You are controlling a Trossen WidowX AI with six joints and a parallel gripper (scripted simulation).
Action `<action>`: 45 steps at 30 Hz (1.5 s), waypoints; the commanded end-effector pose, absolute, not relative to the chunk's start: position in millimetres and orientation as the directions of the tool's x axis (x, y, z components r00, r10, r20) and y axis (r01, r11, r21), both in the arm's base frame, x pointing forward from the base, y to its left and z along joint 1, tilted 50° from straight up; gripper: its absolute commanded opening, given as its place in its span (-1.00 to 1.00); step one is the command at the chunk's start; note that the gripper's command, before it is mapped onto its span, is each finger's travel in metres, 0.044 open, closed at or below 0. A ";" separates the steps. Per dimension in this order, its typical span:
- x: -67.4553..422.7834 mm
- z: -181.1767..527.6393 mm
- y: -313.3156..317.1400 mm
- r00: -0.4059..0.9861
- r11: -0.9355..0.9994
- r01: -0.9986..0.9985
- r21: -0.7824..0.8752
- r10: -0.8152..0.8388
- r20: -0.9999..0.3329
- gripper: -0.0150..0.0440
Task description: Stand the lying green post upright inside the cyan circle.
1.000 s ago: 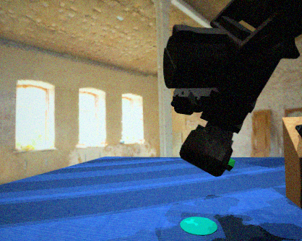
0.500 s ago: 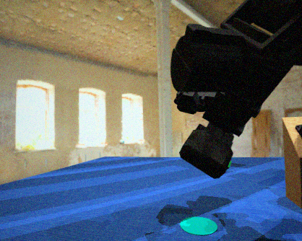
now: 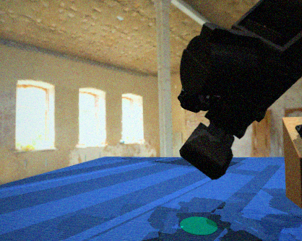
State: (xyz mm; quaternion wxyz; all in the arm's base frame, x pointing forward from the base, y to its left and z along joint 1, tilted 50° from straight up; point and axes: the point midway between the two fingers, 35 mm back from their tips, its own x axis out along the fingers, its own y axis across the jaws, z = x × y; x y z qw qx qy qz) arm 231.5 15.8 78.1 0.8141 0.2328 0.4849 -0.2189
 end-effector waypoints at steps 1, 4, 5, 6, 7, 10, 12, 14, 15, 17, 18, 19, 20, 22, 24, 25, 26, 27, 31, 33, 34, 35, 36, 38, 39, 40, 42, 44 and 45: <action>230.5 77.1 16.1 0.449 0.790 0.590 0.170 -0.146 -0.881 -0.42; 230.9 77.9 16.2 0.463 0.786 0.593 0.175 -0.156 -0.872 -0.42; 231.0 78.2 16.2 0.468 0.784 0.594 0.177 -0.159 -0.869 -0.42; 231.1 78.4 16.2 0.473 0.783 0.596 0.179 -0.162 -0.866 -0.42; 231.2 78.7 16.3 0.477 0.782 0.597 0.181 -0.165 -0.863 -0.42; 231.6 79.6 16.4 0.491 0.777 0.600 0.187 -0.174 -0.853 -0.42; 231.8 80.2 16.5 0.501 0.775 0.603 0.192 -0.179 -0.847 -0.42; 232.1 80.8 16.6 0.510 0.772 0.605 0.197 -0.185 -0.840 -0.42; 232.2 81.2 16.6 0.514 0.770 0.606 0.200 -0.188 -0.837 -0.42; 232.4 81.8 16.7 0.524 0.767 0.608 0.205 -0.193 -0.830 -0.42; 232.5 82.1 16.8 0.528 0.766 0.609 0.208 -0.196 -0.826 -0.42; 232.6 82.5 16.9 0.533 0.764 0.610 0.210 -0.198 -0.823 -0.42; 232.7 82.8 16.9 0.537 0.763 0.611 0.213 -0.201 -0.819 -0.42; 232.9 83.5 17.0 0.546 0.759 0.612 0.219 -0.206 -0.812 -0.42; 233.1 84.2 17.1 0.555 0.756 0.614 0.225 -0.211 -0.804 -0.42; 233.2 84.6 17.2 0.560 0.755 0.615 0.229 -0.214 -0.801 -0.42; 233.2 84.9 17.3 0.564 0.753 0.616 0.232 -0.216 -0.797 -0.42; 233.3 85.3 17.3 0.569 0.751 0.616 0.235 -0.218 -0.793 -0.42; 233.6 86.8 17.6 0.586 0.745 0.619 0.249 -0.227 -0.778 -0.42; 233.8 87.6 17.8 0.595 0.741 0.620 0.256 -0.232 -0.770 -0.42; 233.8 87.9 17.8 0.599 0.740 0.621 0.260 -0.234 -0.766 -0.42; 233.9 88.3 17.9 0.604 0.738 0.621 0.264 -0.236 -0.762 -0.42; 233.9 88.7 18.0 0.608 0.736 0.622 0.267 -0.238 -0.757 -0.42; 234.0 89.5 18.1 0.616 0.733 0.623 0.275 -0.242 -0.749 -0.42; 234.1 89.9 18.2 0.621 0.731 0.623 0.279 -0.244 -0.745 -0.42; 234.1 90.3 18.3 0.625 0.729 0.623 0.283 -0.246 -0.741 -0.42; 234.2 91.2 18.4 0.633 0.725 0.624 0.291 -0.250 -0.732 -0.42; 234.3 92.0 18.6 0.641 0.722 0.624 0.300 -0.254 -0.724 -0.42; 234.3 92.4 18.7 0.645 0.720 0.624 0.304 -0.256 -0.720 -0.42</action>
